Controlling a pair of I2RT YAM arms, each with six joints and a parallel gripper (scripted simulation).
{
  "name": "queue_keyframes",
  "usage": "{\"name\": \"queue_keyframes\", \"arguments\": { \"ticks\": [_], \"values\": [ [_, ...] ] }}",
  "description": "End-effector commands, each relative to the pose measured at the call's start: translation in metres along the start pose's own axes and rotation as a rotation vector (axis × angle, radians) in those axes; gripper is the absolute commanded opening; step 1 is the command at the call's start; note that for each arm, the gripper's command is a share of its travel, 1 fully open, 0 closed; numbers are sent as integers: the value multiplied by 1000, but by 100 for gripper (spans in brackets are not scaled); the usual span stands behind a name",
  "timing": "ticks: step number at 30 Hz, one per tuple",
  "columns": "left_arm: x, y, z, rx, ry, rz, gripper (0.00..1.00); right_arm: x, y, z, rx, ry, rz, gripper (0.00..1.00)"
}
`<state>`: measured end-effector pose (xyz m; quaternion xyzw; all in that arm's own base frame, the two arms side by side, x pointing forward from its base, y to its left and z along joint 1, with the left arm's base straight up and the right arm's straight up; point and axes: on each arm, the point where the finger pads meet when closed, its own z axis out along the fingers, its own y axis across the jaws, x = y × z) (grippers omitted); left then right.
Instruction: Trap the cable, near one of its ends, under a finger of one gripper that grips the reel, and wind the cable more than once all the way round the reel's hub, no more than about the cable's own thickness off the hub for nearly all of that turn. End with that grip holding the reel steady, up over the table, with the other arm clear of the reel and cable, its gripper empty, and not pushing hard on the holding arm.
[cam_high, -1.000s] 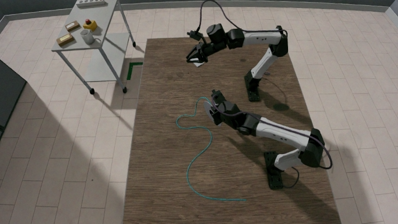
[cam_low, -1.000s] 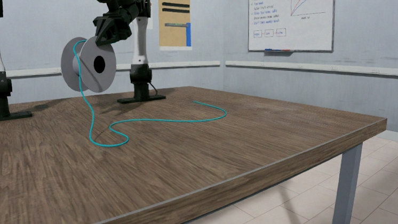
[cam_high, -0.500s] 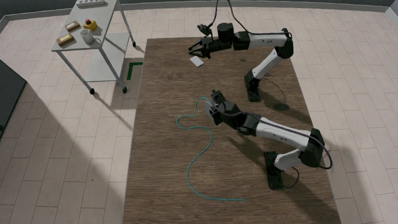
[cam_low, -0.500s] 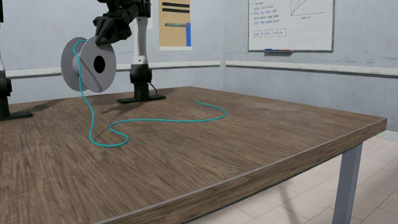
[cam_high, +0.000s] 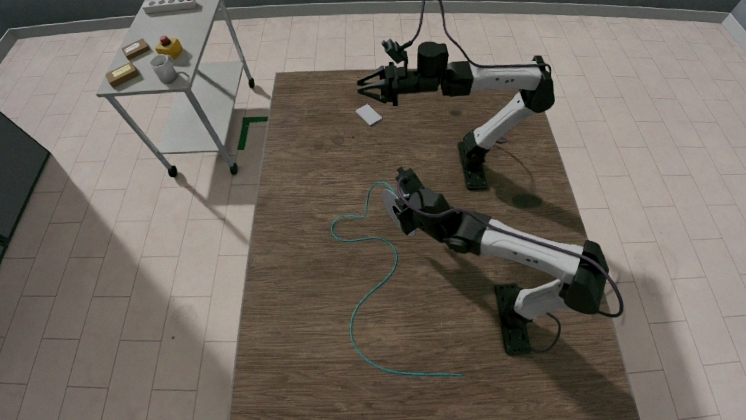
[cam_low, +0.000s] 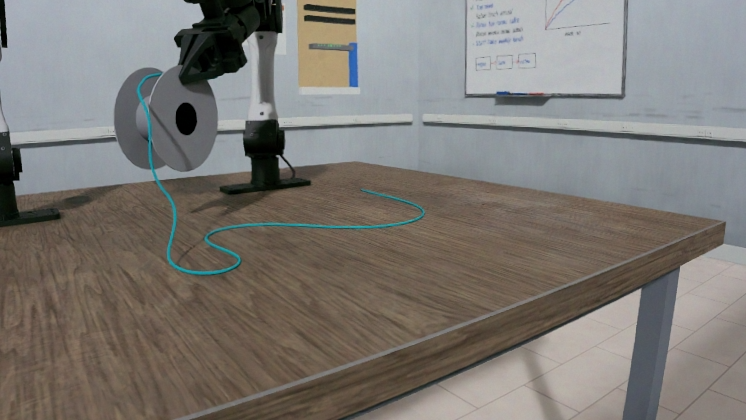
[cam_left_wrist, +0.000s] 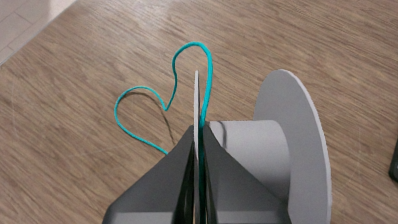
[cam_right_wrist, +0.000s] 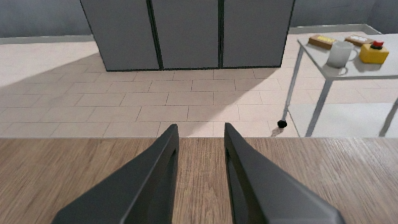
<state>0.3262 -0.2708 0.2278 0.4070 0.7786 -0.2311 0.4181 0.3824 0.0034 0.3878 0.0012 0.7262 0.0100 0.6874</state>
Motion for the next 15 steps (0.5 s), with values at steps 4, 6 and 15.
{"name": "queue_keyframes", "arguments": {
  "ticks": [4, 6, 15],
  "values": [
    [-39, 4, -21, -21, -105, 31, 0, -14, -7, -6, 28, -62, -21, 30],
    [-40, 4, -22, -21, -102, 30, 0, -13, -7, -6, 28, -62, -22, 30],
    [-47, 4, -26, -21, -101, 29, 0, -15, -7, -7, 29, -67, -20, 30]
  ]
}}
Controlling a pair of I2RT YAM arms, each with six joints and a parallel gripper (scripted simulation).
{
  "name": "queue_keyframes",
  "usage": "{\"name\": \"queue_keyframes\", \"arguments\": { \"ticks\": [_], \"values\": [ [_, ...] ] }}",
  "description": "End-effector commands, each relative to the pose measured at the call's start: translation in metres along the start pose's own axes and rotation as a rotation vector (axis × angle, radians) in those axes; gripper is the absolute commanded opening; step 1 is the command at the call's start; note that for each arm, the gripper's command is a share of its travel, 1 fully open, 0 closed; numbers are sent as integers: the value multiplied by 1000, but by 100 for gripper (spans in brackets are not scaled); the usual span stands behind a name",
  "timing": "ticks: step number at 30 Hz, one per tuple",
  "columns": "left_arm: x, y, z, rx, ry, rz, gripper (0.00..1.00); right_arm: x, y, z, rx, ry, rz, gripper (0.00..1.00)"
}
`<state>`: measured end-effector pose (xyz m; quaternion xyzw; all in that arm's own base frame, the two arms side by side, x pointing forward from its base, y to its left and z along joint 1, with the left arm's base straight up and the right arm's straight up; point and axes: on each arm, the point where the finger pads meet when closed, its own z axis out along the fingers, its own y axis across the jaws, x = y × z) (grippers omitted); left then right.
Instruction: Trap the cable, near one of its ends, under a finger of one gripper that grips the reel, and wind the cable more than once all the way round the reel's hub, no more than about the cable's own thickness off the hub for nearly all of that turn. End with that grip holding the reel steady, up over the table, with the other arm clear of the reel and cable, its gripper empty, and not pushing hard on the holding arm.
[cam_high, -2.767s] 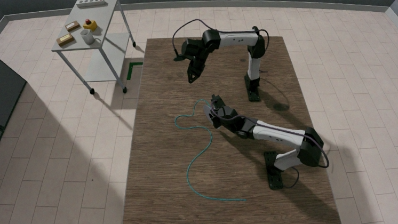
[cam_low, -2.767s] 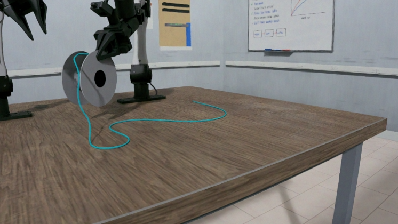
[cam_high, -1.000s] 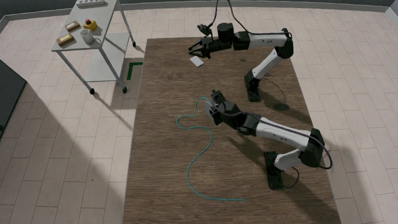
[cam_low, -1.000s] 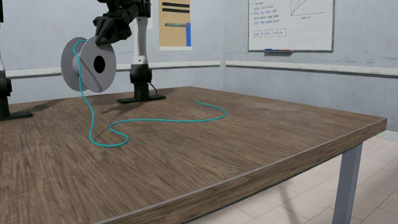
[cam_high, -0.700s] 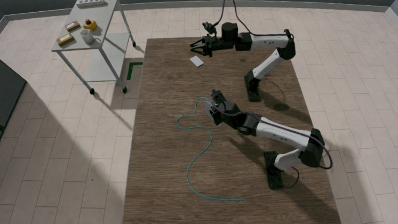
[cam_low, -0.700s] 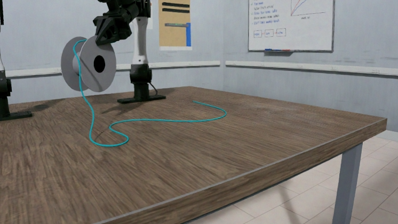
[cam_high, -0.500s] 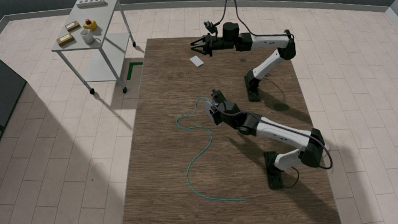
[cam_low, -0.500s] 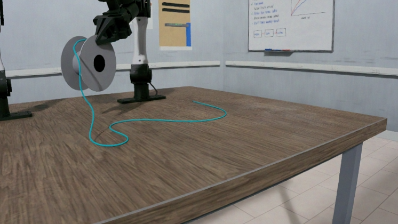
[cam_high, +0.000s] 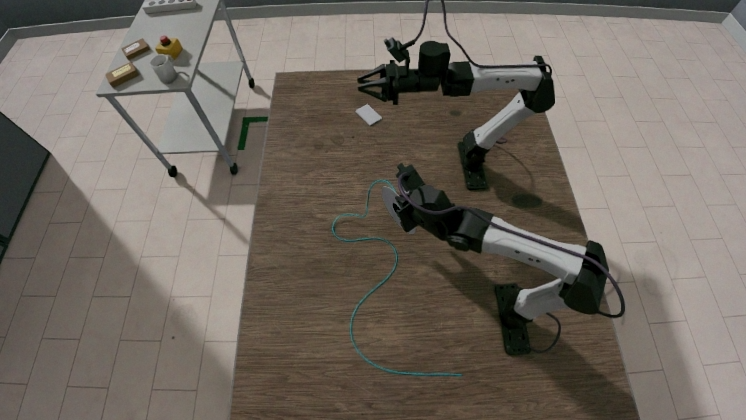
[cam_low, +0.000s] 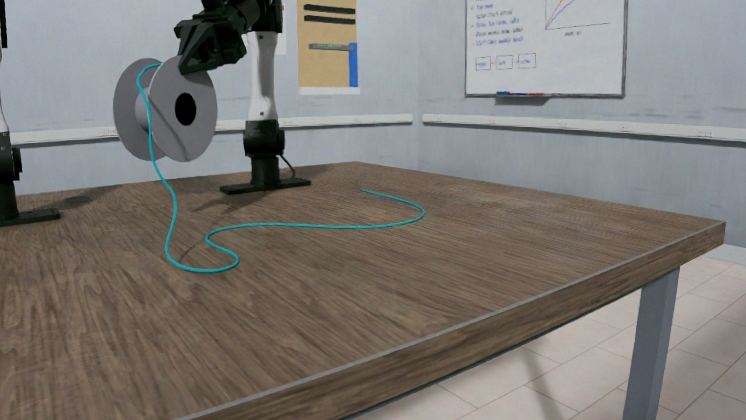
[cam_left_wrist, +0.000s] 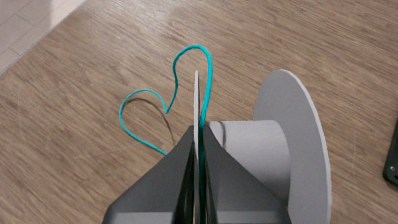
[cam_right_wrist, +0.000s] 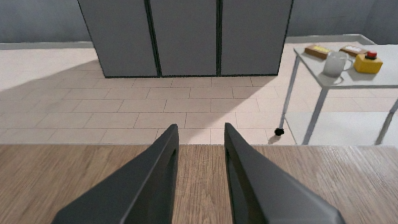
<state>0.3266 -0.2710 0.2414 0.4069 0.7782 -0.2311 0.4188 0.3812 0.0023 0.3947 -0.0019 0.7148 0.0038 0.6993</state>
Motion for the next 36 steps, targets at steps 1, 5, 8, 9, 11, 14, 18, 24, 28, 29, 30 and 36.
{"name": "queue_keyframes", "arguments": {
  "ticks": [1, 5, 8, 9, 11, 14, 18, 24, 28, 29, 30, 36],
  "values": [
    [-36, 4, -19, -20, -98, 28, 0, -9, -7, -5, 24, -34, -7, 30],
    [-36, 4, -20, -16, -80, 21, 0, -9, -7, -5, 24, -34, -7, 30],
    [-39, 5, -20, -14, -73, 18, 0, -8, -7, -5, 24, -33, -7, 30],
    [-39, 5, -20, -13, -68, 16, 0, -8, -7, -5, 24, -33, -7, 30],
    [-40, 6, -19, -11, -59, 12, 0, -8, -7, -5, 24, -33, -7, 30],
    [-45, 5, -23, -11, -59, 12, 0, -8, -7, -5, 24, -33, -7, 30],
    [-48, 5, -23, -8, -55, 12, 0, -8, -7, -5, 24, -33, -7, 30],
    [-60, 4, -32, -9, -57, 12, 0, -8, -7, -5, 24, -33, -7, 30],
    [-68, 4, -37, -9, -54, 11, 0, -8, -7, -5, 24, -33, -7, 30],
    [-70, 4, -38, -8, -53, 11, 0, -8, -7, -5, 24, -33, -7, 30],
    [-72, 4, -40, -8, -52, 11, 0, -8, -7, -5, 24, -33, -7, 30],
    [-81, 4, -46, -9, -55, 12, 0, -8, -7, -5, 24, -33, -7, 30]
  ]
}}
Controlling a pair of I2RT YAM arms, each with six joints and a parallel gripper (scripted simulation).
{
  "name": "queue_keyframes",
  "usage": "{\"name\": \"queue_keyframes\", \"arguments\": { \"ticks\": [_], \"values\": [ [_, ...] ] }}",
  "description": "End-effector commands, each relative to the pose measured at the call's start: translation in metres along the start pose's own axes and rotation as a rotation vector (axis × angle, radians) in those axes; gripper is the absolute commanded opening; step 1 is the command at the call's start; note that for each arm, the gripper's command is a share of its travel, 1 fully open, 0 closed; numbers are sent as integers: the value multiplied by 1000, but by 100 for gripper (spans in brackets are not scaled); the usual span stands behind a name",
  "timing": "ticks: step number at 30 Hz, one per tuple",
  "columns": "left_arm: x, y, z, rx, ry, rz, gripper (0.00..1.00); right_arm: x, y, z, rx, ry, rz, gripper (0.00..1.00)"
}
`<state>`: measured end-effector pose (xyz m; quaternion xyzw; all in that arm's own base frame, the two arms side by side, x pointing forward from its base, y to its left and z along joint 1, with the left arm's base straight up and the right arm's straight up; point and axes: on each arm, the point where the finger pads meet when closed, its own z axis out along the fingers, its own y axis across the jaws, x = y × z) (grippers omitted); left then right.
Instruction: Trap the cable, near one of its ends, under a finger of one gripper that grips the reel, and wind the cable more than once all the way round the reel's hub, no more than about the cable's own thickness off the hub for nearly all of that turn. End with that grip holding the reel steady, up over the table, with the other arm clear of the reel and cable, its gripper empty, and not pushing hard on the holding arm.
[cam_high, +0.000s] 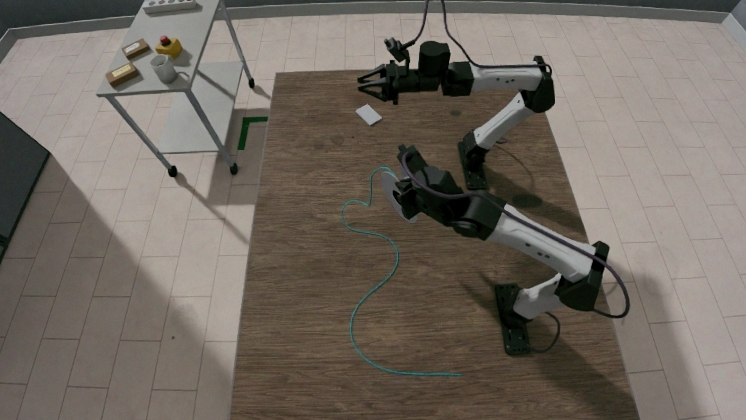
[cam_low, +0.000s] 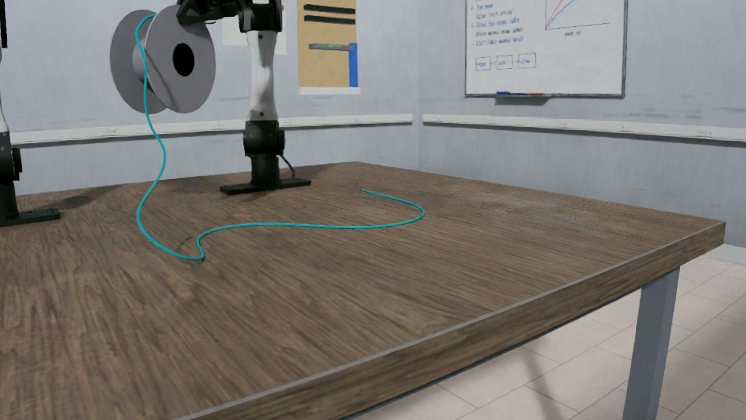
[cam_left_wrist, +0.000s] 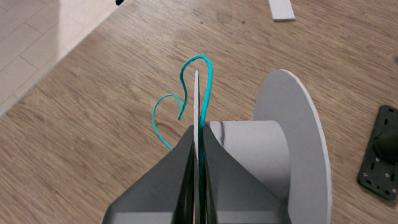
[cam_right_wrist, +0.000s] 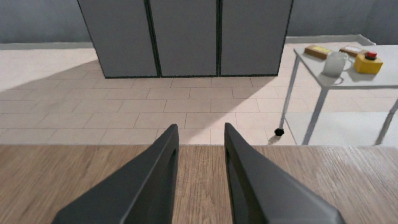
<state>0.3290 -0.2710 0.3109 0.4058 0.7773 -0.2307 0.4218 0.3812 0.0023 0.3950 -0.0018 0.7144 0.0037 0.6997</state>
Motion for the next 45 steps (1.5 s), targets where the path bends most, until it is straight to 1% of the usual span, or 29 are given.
{"name": "queue_keyframes", "arguments": {
  "ticks": [1, 29, 32, 45],
  "values": [
    [-24, 3, -11, -5, -50, 11, 0, -8, -6, -5, 24, -32, -7, 30],
    [-74, 3, -43, -4, -41, 8, 0, -8, -6, -5, 23, -32, -7, 30],
    [-74, 3, -42, -3, -36, 6, 0, -8, -6, -5, 23, -32, -7, 30],
    [-93, 3, -54, -5, -42, 8, 0, -8, -6, -5, 23, -32, -7, 30]
  ]
}}
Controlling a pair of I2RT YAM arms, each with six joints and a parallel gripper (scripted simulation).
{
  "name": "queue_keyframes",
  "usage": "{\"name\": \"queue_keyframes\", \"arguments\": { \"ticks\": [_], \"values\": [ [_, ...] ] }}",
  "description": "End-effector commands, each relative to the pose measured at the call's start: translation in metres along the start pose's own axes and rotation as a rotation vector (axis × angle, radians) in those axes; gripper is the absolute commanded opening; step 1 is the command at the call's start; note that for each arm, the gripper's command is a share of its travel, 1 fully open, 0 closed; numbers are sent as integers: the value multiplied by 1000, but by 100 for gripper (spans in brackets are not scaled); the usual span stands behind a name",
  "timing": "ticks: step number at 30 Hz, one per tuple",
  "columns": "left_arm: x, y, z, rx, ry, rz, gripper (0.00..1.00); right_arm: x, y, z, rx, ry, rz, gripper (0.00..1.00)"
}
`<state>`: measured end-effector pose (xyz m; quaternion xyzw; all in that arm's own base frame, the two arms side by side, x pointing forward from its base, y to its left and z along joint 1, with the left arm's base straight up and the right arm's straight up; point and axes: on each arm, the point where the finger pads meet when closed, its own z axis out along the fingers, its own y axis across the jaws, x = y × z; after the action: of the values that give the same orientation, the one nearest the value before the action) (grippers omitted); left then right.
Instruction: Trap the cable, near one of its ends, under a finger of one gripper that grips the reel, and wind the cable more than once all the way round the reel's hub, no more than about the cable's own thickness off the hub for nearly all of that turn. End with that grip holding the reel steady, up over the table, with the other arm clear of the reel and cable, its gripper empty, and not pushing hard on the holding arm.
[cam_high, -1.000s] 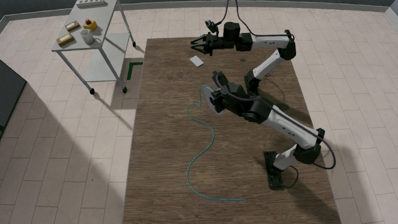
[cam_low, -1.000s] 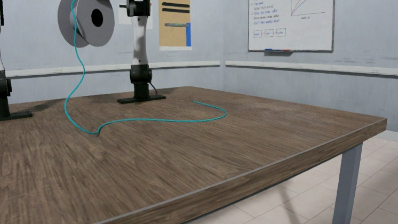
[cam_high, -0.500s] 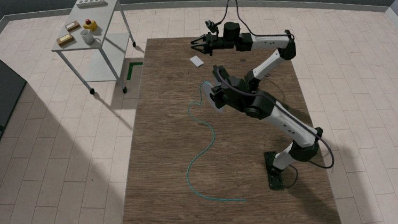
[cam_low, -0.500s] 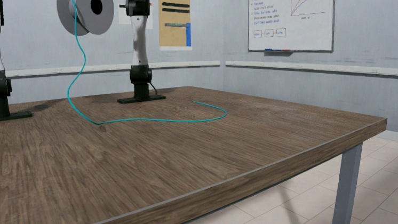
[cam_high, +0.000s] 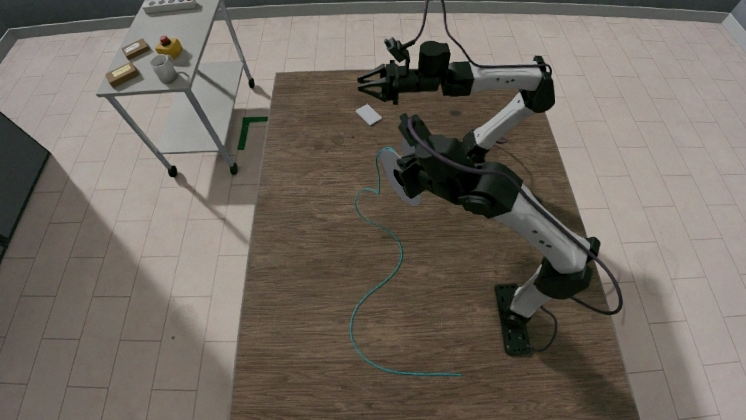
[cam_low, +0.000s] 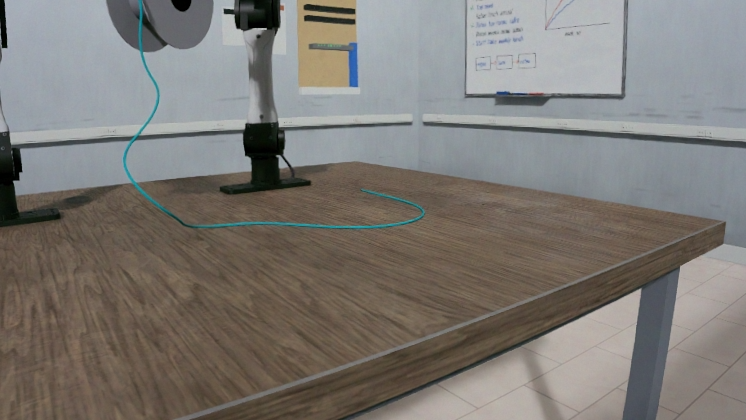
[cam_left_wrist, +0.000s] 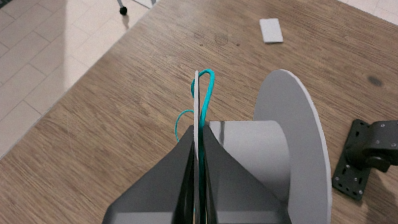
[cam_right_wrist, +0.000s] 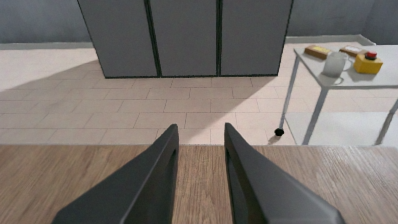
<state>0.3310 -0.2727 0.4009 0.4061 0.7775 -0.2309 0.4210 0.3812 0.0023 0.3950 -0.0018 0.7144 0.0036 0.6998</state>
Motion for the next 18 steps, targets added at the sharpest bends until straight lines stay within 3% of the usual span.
{"name": "queue_keyframes", "arguments": {
  "ticks": [1, 18],
  "values": [
    [-17, 3, -9, -6, -44, 8, 0, -8, -6, -5, 23, -32, -7, 30],
    [-30, 2, -16, -6, -62, 18, 0, -8, -6, -5, 23, -32, -7, 30]
  ]
}}
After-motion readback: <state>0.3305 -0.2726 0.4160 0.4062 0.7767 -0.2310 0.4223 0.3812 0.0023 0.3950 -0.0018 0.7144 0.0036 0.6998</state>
